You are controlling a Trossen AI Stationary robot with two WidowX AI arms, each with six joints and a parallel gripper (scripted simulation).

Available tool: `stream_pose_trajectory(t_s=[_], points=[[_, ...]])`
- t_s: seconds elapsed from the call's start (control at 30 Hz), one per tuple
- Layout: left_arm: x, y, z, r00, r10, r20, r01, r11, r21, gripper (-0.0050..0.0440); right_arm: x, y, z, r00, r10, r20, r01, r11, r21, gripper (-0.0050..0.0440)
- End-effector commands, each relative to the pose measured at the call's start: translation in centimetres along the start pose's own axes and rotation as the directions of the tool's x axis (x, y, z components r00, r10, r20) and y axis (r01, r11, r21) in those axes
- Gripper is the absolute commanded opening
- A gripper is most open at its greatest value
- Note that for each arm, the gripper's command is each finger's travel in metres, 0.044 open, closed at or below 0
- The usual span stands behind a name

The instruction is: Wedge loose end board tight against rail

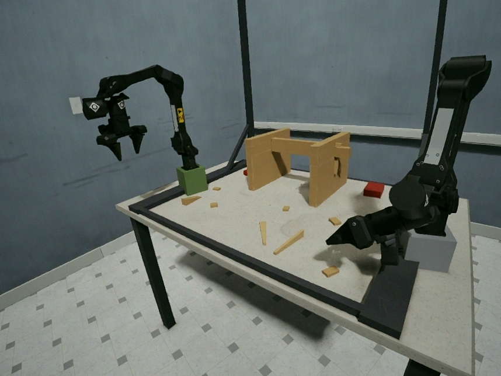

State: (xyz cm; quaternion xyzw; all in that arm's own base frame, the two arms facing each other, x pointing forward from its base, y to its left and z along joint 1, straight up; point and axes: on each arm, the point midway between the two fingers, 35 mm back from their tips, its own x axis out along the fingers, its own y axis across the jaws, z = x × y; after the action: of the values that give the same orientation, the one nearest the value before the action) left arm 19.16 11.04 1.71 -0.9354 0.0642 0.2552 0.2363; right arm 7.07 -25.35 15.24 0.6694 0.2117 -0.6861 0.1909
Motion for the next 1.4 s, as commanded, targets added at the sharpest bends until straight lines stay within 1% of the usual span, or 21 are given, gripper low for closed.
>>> stream_pose_trajectory(t_s=[0.0,0.57,0.6,1.2,1.23,1.37], points=[[-0.01,-0.35,-0.14,1.000,-0.008,-0.003,0.008,1.000,0.009,0.0400,-0.51,0.10,0.04,1.000,0.020,0.006,-0.020,1.000,0.000,0.0400],[-0.01,-0.35,-0.14,1.000,-0.008,-0.003,0.008,1.000,0.009,0.0400,-0.51,0.10,0.04,1.000,0.020,0.006,-0.020,1.000,0.000,0.0400],[-0.01,-0.35,-0.14,1.000,-0.008,-0.003,0.008,1.000,0.009,0.0273,-0.51,0.10,0.04,1.000,0.020,0.006,-0.020,1.000,0.000,0.0400],[-0.01,-0.35,-0.14,1.000,-0.008,-0.003,0.008,1.000,0.009,0.0273,-0.51,0.10,0.04,1.000,0.020,0.006,-0.020,1.000,0.000,0.0400],[-0.01,-0.35,-0.14,1.000,-0.008,-0.003,0.008,1.000,0.009,0.0273,-0.51,0.10,0.04,1.000,0.020,0.006,-0.020,1.000,0.000,0.0273],[-0.01,-0.35,-0.14,1.000,-0.008,-0.003,0.008,1.000,0.009,0.0273,-0.51,0.10,0.04,1.000,0.020,0.006,-0.020,1.000,0.000,0.0273]])
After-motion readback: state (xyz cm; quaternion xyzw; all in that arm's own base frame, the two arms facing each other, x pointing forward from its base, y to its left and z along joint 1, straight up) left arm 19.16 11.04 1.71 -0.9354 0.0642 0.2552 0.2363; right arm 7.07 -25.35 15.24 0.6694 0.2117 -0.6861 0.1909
